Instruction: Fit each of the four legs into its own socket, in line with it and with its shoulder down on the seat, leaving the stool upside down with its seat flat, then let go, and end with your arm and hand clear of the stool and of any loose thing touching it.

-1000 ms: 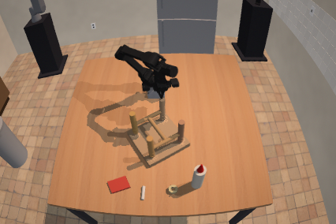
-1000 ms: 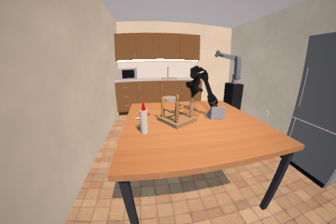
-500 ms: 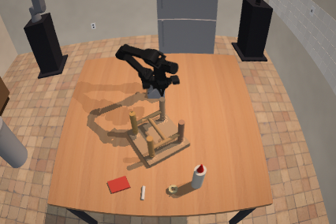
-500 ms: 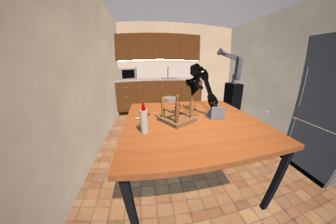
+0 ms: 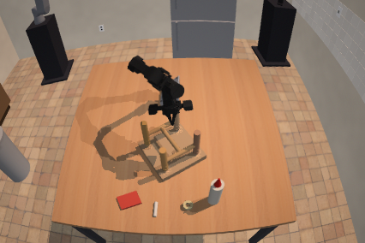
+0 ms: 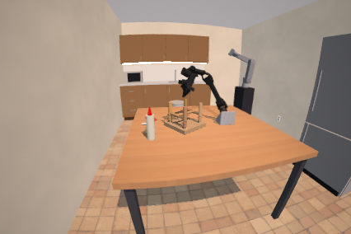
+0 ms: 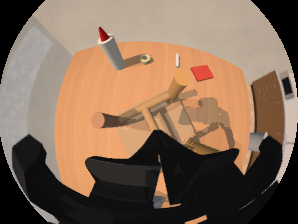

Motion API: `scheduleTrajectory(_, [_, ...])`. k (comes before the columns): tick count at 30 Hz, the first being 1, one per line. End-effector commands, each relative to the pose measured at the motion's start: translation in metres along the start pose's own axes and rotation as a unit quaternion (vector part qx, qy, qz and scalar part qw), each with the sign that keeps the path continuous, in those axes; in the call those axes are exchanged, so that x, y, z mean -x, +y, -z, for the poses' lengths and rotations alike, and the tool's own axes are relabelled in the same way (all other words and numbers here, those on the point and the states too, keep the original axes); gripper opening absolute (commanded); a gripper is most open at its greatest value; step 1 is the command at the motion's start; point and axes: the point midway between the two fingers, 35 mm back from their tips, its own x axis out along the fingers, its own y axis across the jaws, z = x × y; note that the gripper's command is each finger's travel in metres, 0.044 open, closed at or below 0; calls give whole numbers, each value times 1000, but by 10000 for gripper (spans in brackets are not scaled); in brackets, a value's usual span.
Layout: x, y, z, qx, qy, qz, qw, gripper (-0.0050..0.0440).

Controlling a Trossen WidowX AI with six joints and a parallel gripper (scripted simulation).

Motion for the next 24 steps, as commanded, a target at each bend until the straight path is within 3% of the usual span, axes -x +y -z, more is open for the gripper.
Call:
scheduleTrajectory(1, [-17, -16, -37, -14, -22, 16, 1000, 0])
scheduleTrajectory(8, [-44, -49, -81, -36, -45, 47, 997, 0])
scheduleTrajectory(17, [-45, -49, -81, -36, -45, 47, 997, 0])
scheduleTrajectory(24, [-65, -50, -70, -36, -45, 47, 997, 0])
